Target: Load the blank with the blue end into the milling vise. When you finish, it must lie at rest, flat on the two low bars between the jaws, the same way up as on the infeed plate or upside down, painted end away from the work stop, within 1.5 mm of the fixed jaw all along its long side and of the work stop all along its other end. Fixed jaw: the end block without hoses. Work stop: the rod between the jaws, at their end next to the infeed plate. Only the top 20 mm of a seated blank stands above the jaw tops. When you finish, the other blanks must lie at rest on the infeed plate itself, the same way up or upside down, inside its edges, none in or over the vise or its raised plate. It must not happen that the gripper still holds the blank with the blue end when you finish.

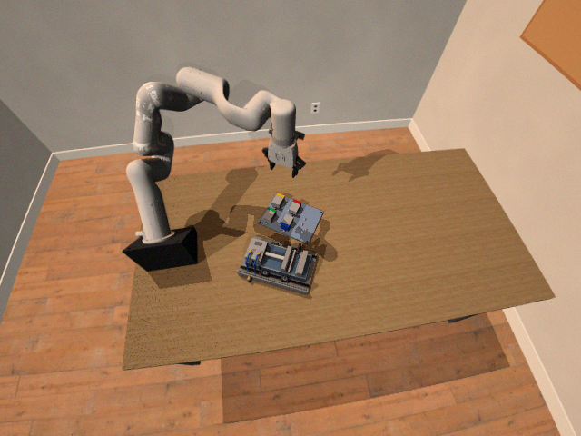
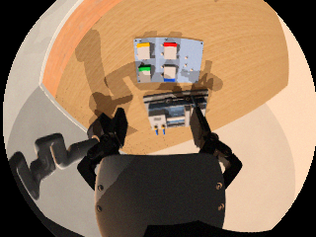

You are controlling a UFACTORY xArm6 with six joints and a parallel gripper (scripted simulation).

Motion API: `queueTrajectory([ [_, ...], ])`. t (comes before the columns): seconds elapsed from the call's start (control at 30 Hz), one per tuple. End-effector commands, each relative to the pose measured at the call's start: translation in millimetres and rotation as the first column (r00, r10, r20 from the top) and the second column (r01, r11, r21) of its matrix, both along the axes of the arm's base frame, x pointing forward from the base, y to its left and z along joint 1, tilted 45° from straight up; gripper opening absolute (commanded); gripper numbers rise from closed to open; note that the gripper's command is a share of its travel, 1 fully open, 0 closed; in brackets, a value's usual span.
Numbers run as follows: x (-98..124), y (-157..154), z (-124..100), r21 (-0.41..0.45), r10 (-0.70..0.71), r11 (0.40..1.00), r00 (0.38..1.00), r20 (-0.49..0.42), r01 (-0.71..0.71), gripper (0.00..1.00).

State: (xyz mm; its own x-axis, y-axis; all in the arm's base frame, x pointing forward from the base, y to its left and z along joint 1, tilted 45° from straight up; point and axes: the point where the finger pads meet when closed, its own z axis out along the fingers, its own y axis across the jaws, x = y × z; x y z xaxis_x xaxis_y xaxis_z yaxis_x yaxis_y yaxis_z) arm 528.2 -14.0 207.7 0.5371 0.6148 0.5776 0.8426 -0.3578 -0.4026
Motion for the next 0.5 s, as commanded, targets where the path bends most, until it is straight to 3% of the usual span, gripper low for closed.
queueTrajectory([
  [0.0, 0.3, -1.4, 1.1, -0.001, -0.002, 1.000, 1.000, 0.003, 0.002, 1.00],
  [0.47, -1.6, -3.0, 0.2, -0.001, -0.002, 1.000, 1.000, 0.003, 0.002, 1.00],
])
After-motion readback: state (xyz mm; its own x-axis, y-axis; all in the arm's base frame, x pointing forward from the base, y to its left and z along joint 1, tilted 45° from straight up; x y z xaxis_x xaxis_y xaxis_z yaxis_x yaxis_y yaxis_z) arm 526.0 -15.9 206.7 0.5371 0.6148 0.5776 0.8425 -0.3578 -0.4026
